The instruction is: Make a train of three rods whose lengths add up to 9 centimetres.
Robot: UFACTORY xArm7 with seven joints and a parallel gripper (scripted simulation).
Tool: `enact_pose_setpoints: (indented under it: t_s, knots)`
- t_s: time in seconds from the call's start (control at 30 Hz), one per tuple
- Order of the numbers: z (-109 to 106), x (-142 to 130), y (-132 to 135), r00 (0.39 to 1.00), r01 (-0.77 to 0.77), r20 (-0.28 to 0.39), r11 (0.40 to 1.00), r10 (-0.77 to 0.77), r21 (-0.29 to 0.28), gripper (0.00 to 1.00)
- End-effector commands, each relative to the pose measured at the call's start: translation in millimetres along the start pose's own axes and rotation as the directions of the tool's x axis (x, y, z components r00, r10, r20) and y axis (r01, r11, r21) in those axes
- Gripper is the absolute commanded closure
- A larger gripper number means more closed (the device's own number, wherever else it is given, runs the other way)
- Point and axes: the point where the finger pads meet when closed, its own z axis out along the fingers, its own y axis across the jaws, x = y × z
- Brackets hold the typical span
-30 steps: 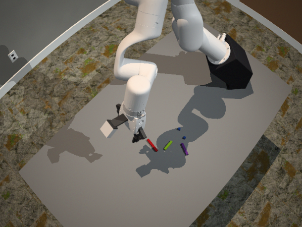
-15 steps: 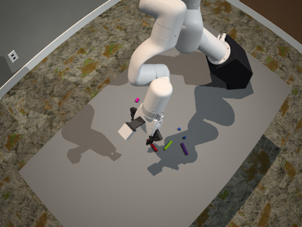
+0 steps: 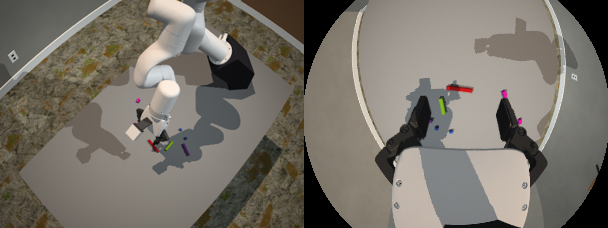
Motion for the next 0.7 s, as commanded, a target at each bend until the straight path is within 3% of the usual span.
enact_pose_setpoints:
  t_s: [0.0,0.07,0.13,0.63,0.67]
  knots:
    - [-0.3,0.9,-0.7,1.000,0.000,-0.003,1.000,0.000,0.001,0.00]
    - [-0.3,0.9,-0.7,1.000,0.000,-0.003,1.000,0.000,0.001,0.00]
    - [11.9,-40.7,-9.0,0.999,0.030,0.037,0.999,-0.031,0.018,0.00]
    - [12.1,-41.8,-9.1,0.999,0.031,0.038,0.999,-0.031,0.018,0.00]
    - [17.4,-63.8,-11.2,0.997,0.042,0.067,0.999,-0.044,0.026,0.00]
